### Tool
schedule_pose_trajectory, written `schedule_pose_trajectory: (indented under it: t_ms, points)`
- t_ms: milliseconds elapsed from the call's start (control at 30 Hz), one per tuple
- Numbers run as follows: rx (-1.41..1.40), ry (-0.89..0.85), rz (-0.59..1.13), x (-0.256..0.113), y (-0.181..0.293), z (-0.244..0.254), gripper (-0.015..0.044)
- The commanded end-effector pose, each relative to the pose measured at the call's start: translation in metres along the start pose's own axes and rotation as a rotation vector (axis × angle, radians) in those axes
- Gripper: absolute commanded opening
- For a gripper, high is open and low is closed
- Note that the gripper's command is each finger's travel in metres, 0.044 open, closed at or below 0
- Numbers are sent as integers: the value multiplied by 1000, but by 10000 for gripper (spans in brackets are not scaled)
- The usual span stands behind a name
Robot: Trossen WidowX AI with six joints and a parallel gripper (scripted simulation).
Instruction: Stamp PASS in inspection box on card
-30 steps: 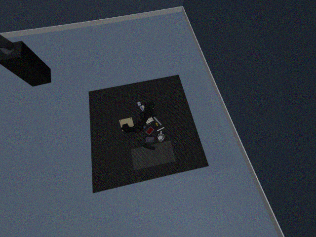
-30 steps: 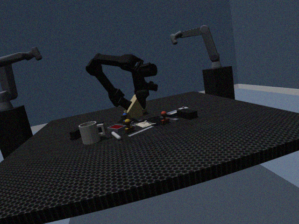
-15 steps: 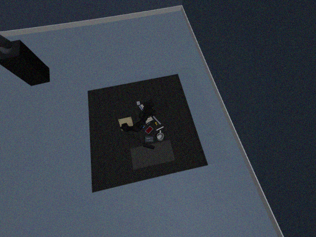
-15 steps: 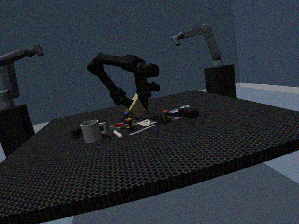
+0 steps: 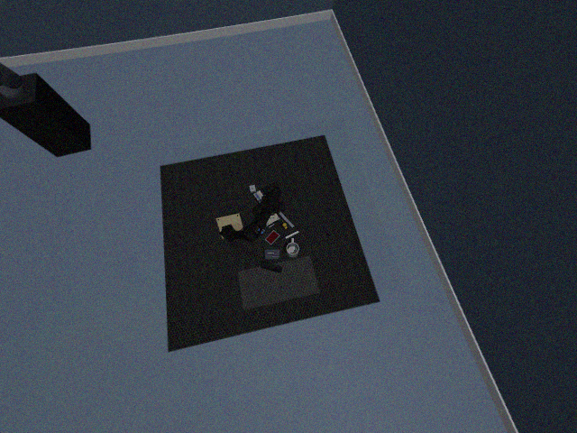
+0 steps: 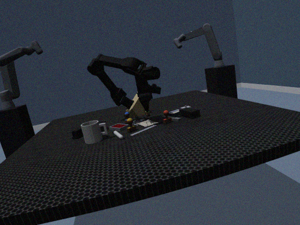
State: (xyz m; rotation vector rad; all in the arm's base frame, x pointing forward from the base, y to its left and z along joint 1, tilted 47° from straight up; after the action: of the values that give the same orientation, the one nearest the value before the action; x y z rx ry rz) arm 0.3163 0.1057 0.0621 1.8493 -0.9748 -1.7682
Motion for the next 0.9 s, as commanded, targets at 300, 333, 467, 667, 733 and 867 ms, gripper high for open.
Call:
schedule_pose_trajectory:
  t_ms: [300, 333, 467, 667, 733, 867]
  points:
    - [-5, -3, 7, 11, 1, 0, 0]
    - [-5, -3, 7, 12, 1, 0, 0]
    - [-5, -3, 7, 15, 1, 0, 0]
    - [-5, -3, 8, 18, 1, 0, 0]
    - [-5, -3, 8, 20, 1, 0, 0]
    - [-5, -4, 8, 22, 1, 0, 0]
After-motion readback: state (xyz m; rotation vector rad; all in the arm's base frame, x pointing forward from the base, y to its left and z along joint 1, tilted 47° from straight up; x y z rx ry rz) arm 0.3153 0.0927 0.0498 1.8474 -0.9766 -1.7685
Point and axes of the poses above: the point midway between the two fingers, 35 mm back from their tips, its own x axis out along the fingers, its own z axis across the jaws, y = z × x, the point moved 10 cm from there along -x, back along the fingers, and after that the axes turned 2 degrees about x, right-handed, at the moved point
